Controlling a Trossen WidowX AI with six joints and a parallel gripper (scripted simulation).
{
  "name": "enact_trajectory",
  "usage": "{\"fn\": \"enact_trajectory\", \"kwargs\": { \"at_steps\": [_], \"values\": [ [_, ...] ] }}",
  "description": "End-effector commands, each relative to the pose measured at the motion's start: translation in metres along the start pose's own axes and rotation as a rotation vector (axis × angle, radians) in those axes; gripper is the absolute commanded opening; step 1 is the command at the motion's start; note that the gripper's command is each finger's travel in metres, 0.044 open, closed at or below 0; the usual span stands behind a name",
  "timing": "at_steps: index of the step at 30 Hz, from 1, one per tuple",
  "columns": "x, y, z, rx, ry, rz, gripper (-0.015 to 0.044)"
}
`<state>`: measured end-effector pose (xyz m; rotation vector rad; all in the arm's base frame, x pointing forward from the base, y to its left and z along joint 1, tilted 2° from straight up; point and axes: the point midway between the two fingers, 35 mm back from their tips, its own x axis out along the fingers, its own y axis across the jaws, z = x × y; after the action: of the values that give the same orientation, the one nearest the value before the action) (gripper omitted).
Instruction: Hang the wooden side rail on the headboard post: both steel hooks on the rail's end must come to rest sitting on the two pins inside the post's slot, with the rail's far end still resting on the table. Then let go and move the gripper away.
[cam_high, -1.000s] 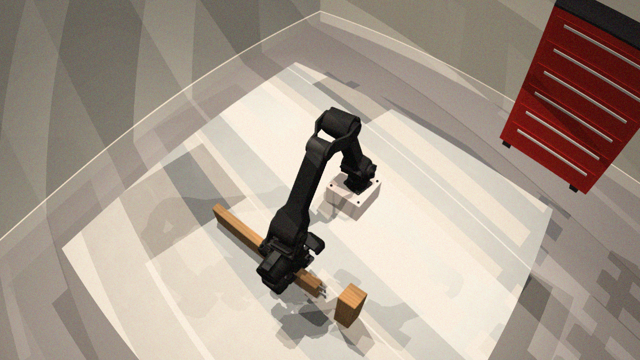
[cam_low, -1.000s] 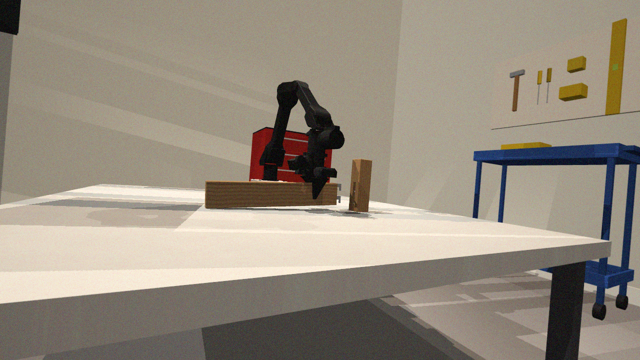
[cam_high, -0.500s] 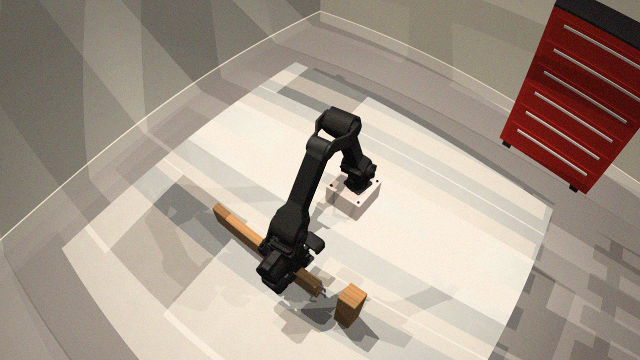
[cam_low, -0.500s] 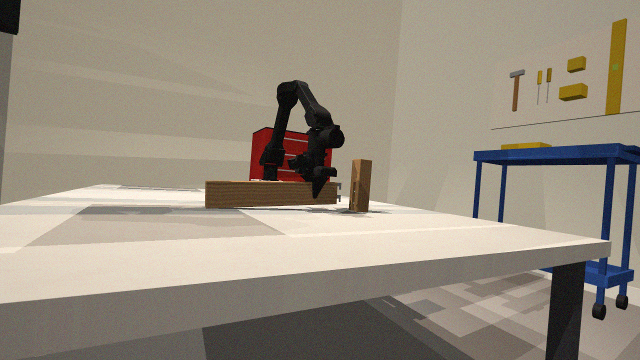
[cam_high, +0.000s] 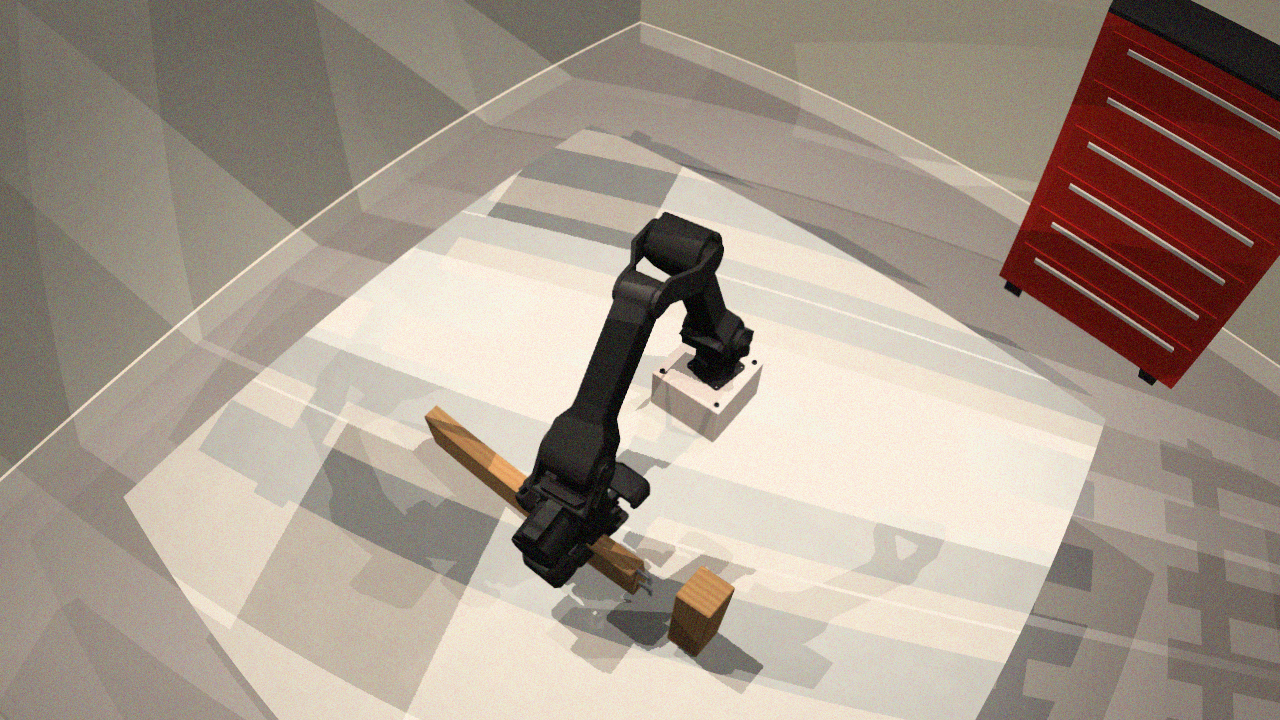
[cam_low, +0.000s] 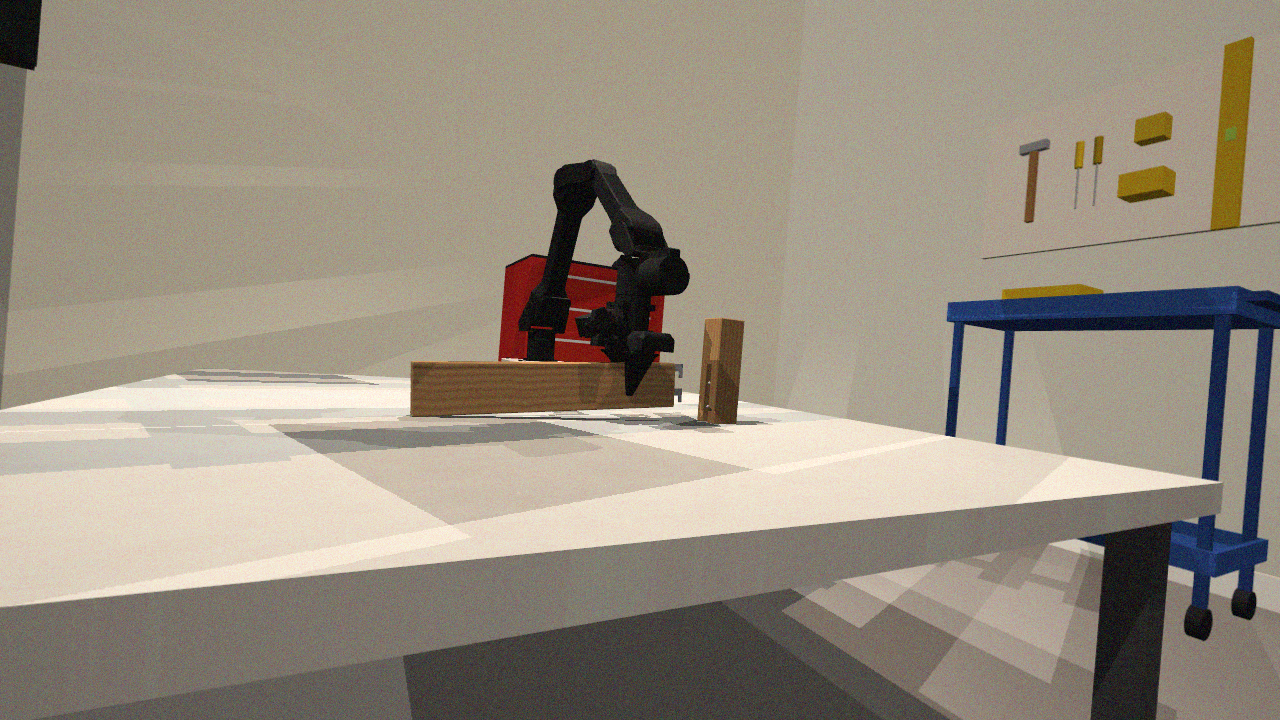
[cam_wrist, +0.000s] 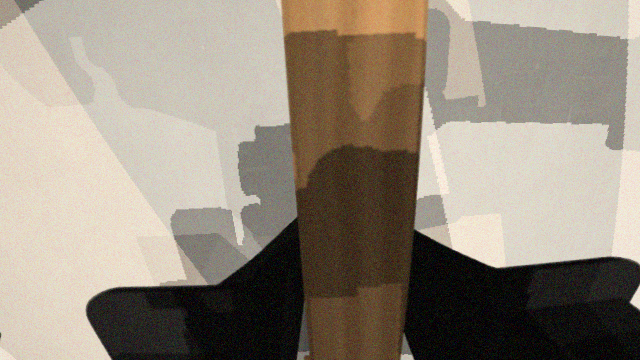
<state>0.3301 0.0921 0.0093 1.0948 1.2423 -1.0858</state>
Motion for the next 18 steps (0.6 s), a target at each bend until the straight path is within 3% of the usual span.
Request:
{"fn": "enact_trajectory", "kwargs": {
  "at_steps": [1,18],
  "values": [
    [-0.0044,0.0035,-0.0004,0.007,-0.002,0.015,0.0000],
    [-0.0026,0.0055,-0.0023,0.007,-0.002,0.015,0.0000]
  ]
}}
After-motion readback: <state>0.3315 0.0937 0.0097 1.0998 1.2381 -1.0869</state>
